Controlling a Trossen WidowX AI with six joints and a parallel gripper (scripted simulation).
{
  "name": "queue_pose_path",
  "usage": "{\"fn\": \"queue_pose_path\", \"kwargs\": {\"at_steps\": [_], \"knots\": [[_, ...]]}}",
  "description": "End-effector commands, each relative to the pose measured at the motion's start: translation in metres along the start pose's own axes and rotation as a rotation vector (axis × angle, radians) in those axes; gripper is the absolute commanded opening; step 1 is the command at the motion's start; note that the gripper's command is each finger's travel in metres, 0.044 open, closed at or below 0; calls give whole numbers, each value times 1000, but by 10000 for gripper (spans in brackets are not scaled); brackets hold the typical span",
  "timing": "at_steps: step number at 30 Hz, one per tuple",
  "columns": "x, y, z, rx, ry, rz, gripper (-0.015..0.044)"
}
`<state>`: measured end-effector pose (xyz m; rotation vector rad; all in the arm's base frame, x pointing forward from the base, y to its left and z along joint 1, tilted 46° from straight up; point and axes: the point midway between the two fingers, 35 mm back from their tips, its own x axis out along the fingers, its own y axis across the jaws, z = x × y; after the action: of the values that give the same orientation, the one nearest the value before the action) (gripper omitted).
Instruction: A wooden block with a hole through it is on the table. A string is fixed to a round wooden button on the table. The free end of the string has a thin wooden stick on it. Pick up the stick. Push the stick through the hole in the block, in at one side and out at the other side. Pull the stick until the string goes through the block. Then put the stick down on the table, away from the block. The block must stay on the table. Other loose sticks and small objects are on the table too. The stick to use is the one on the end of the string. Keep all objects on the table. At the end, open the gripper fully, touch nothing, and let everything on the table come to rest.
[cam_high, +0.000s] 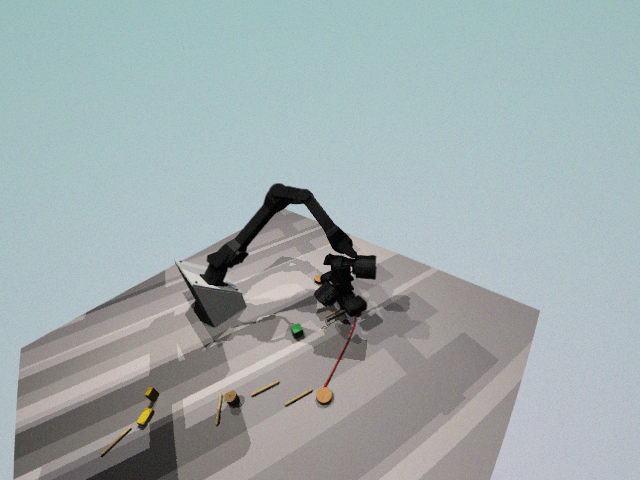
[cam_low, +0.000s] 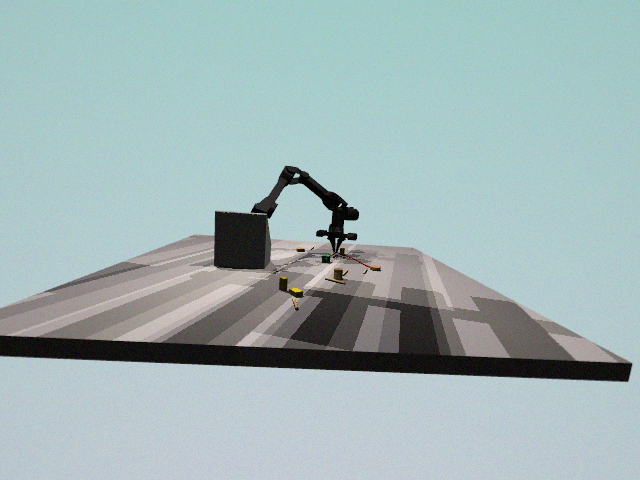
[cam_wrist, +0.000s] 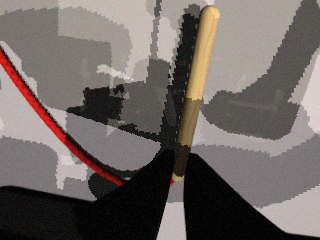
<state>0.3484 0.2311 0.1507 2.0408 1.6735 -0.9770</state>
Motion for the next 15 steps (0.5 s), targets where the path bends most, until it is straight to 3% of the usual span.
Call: {"fn": "queue_pose_path", "kwargs": {"at_steps": [1,15], "knots": [[-1,1,4,1,0,5,0],[-1,2,23,1,-2,5,0]]}}
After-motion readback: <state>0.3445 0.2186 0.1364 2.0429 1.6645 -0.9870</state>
